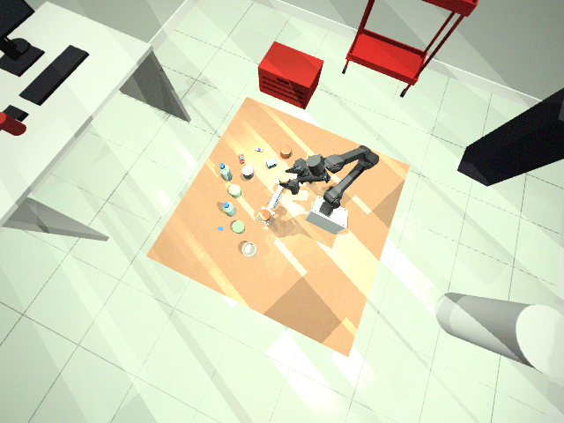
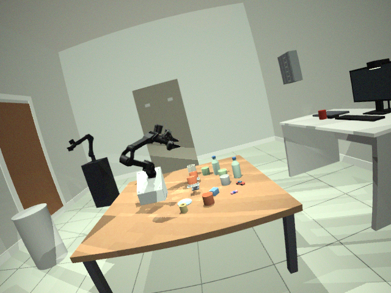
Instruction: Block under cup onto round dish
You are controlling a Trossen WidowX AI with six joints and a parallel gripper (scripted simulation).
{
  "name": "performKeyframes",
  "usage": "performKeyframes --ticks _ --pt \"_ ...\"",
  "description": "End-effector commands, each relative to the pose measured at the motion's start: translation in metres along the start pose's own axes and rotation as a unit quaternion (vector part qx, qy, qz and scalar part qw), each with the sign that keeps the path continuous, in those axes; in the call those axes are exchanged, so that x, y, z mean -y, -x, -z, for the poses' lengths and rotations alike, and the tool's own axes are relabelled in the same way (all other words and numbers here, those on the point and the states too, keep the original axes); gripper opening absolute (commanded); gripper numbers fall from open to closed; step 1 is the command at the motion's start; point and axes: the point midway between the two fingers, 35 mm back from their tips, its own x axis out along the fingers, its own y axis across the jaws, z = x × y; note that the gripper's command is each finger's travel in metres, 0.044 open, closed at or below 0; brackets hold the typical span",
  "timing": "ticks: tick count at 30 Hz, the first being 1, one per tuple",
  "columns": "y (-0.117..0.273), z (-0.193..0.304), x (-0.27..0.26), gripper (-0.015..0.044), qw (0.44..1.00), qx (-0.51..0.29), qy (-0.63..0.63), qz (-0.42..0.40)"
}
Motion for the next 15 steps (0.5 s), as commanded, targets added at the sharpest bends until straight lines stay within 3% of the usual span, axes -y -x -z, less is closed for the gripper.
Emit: performKeyframes --ticks 1,10,15 --pt "-0.012 0.044 0.001 0.0440 0.998 -0.044 0.026 0.040" --pt "-0.021 0.132 0.025 0.0440 0.980 -0.104 0.095 0.140" --pt "-0.020 0.143 0.031 0.0440 0.976 -0.108 0.107 0.155"
